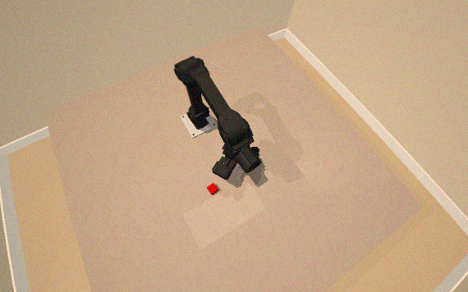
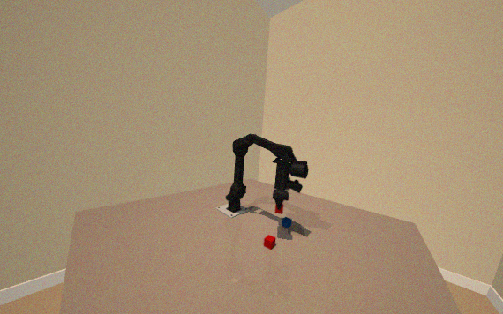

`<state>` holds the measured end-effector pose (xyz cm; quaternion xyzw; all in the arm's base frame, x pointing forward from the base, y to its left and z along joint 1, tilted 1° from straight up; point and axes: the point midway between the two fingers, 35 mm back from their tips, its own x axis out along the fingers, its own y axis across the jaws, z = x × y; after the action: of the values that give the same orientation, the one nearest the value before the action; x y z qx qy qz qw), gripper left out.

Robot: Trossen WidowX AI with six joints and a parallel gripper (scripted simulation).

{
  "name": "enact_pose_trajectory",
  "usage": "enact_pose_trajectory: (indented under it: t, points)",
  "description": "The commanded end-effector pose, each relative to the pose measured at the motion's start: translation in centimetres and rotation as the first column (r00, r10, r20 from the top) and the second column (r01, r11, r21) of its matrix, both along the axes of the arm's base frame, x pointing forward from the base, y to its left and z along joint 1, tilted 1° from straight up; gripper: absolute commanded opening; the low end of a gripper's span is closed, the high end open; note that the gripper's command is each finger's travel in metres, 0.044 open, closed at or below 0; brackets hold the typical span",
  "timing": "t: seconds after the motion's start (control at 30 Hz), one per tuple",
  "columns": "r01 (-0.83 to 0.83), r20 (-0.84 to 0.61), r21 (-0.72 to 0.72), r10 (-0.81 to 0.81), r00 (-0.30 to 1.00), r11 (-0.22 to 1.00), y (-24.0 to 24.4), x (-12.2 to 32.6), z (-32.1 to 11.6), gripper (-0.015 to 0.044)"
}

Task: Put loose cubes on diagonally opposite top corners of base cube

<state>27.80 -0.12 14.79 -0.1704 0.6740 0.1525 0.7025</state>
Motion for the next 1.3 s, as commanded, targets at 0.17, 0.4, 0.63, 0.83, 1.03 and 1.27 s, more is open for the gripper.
enact_pose_trajectory:
  t: [0.17,0.4,0.63,0.83,1.03,1.27]
  points:
    - [0.251,-0.002,0.014,-0.251,0.968,0.968,1.1,0.8,-0.6,0.0105]
    - [0.452,-0.003,0.024,-0.452,0.892,0.892,2.0,1.3,-1.0,0.0105]
    - [0.632,-0.006,0.034,-0.632,0.775,0.774,2.9,1.7,-1.4,0.0105]
    - [0.763,-0.01,0.042,-0.763,0.646,0.645,3.6,2.1,-1.7,0.0105]
    - [0.868,-0.016,0.049,-0.869,0.495,0.494,4.4,2.4,-2.1,0.0105]
    - [0.953,-0.025,0.055,-0.954,0.299,0.297,5.4,2.7,-2.5,0.0105]
